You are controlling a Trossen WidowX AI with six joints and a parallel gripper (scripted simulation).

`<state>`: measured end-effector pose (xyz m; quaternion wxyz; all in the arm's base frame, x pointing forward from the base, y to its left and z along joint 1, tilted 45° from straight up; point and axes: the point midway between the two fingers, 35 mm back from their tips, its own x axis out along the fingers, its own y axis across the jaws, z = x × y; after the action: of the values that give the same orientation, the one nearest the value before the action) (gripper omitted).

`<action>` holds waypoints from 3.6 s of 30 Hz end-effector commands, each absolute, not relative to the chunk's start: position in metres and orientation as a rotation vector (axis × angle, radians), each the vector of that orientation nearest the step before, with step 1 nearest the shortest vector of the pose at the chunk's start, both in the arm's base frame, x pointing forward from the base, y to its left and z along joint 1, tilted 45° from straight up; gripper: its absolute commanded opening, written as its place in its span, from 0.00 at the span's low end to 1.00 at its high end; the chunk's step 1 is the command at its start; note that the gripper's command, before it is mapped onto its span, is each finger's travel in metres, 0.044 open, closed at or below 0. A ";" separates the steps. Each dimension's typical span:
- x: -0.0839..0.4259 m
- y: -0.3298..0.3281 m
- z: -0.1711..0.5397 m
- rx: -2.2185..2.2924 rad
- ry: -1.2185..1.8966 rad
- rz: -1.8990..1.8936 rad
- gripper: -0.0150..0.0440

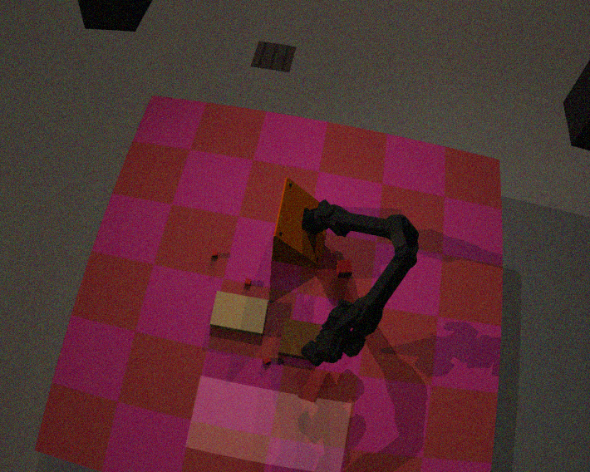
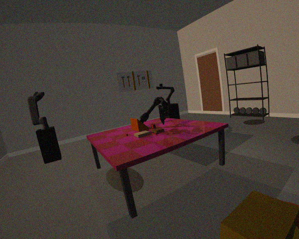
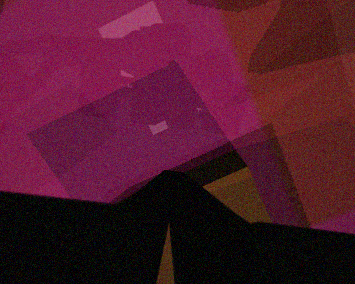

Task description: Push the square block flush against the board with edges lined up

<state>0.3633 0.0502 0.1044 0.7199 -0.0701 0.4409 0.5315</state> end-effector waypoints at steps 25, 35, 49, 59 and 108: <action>0.426 -0.002 0.048 0.590 1.450 0.615 0.25; 0.429 0.016 0.026 0.607 1.458 0.601 0.25; 0.423 0.035 0.007 0.608 1.457 0.602 0.25; 0.409 0.035 0.007 0.608 1.458 0.602 0.25; 0.369 0.035 0.005 0.609 1.460 0.601 0.25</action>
<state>0.3657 0.0327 0.0091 0.6684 0.2695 0.6407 0.2649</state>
